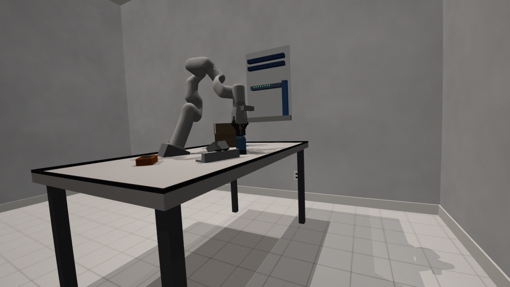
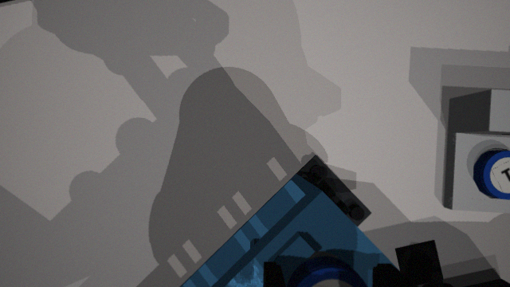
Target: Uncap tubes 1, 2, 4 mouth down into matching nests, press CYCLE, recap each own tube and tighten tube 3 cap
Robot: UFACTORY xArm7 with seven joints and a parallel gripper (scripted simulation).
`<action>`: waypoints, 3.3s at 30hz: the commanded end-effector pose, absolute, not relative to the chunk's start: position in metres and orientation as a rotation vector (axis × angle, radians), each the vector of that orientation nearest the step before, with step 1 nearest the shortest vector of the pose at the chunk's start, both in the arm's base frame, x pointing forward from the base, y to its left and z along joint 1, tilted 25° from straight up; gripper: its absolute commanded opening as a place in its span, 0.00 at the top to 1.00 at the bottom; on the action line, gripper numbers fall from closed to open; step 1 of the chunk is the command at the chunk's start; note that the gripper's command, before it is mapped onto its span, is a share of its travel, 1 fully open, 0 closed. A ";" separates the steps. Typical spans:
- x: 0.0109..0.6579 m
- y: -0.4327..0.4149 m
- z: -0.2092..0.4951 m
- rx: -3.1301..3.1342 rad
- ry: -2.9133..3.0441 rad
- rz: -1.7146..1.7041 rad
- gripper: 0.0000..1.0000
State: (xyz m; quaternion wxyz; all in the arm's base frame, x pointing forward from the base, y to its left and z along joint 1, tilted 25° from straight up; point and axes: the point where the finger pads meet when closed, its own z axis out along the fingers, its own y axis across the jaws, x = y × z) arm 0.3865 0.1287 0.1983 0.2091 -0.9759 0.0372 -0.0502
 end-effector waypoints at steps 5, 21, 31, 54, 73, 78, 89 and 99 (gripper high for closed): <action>0.388 0.128 0.200 -2.703 0.216 -0.121 0.54; 0.388 0.128 0.200 -2.429 1.197 0.105 0.54; 0.388 0.128 0.200 -2.032 1.829 0.265 0.54; 0.388 0.128 0.200 -1.869 2.018 0.314 1.00; 0.388 0.128 0.201 -2.413 1.236 0.114 1.00; 0.388 0.128 0.201 -2.543 0.924 0.039 1.00; 0.388 0.128 0.201 -2.688 0.334 -0.095 1.00; 0.388 0.128 0.201 -2.712 0.104 -0.146 1.00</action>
